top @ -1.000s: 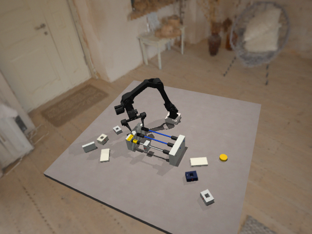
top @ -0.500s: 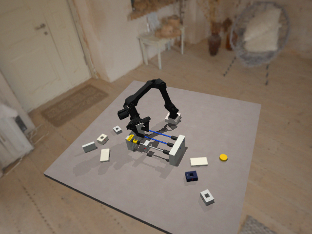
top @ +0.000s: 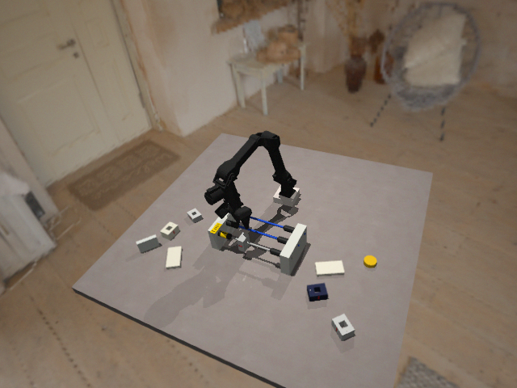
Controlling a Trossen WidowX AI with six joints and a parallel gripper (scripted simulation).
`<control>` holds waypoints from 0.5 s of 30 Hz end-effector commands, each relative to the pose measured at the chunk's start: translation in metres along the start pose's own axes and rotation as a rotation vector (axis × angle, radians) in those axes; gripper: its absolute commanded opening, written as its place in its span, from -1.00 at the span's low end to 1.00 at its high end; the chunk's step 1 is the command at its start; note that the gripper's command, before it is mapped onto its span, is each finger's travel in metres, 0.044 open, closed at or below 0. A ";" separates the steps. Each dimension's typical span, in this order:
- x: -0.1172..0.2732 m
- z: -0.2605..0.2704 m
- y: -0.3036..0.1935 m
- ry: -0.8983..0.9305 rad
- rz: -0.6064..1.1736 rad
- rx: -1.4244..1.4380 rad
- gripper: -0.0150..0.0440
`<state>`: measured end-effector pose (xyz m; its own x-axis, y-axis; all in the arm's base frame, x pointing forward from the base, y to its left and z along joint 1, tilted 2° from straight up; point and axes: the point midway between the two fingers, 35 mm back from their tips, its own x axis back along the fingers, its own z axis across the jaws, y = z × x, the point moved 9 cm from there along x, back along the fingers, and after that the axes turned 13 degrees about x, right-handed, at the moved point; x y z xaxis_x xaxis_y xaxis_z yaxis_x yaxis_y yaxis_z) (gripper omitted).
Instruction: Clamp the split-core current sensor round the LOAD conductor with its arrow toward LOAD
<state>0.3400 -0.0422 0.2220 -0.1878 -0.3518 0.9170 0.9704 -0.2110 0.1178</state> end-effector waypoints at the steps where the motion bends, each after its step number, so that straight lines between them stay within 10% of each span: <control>1: 0.012 0.059 0.001 -0.173 -0.198 -0.619 1.00; 15: 0.014 0.083 -0.004 -0.183 -0.326 -0.961 1.00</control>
<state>0.3450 0.0105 0.2423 -0.2249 -0.1052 0.9687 0.5925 -0.8040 0.0502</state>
